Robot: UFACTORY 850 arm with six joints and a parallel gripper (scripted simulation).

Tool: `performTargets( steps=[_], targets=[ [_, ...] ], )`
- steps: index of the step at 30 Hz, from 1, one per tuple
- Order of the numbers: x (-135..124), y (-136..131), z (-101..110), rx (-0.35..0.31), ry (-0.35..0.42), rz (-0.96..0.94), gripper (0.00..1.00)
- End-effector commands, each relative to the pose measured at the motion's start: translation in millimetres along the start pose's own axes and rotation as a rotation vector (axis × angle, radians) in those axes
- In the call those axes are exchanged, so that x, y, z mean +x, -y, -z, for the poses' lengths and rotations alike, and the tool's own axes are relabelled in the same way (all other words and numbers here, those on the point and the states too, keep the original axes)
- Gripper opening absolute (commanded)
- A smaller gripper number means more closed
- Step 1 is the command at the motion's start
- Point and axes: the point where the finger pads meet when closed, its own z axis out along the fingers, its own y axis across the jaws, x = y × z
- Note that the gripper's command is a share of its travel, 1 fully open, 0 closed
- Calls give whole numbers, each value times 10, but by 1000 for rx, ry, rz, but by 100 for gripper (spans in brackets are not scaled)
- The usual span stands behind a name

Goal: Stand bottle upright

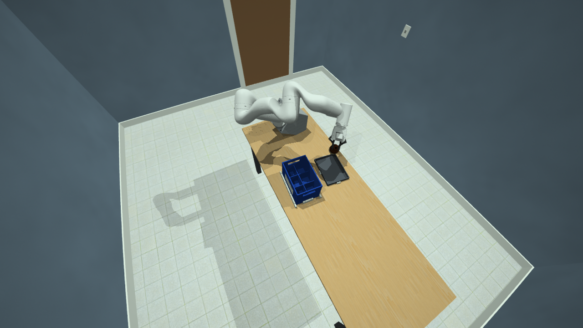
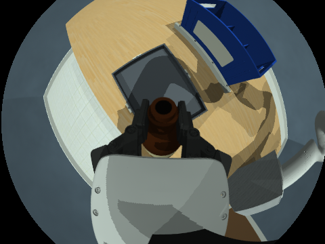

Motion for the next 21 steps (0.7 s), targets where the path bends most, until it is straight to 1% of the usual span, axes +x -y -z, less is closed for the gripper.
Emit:
performTargets(
  steps=[1,12,21],
  targets=[
    [9,5,6,1,0,-2,0],
    [8,5,5,0,-10,-1,0],
    [5,5,2,-1,-56,-1,0]
  ],
)
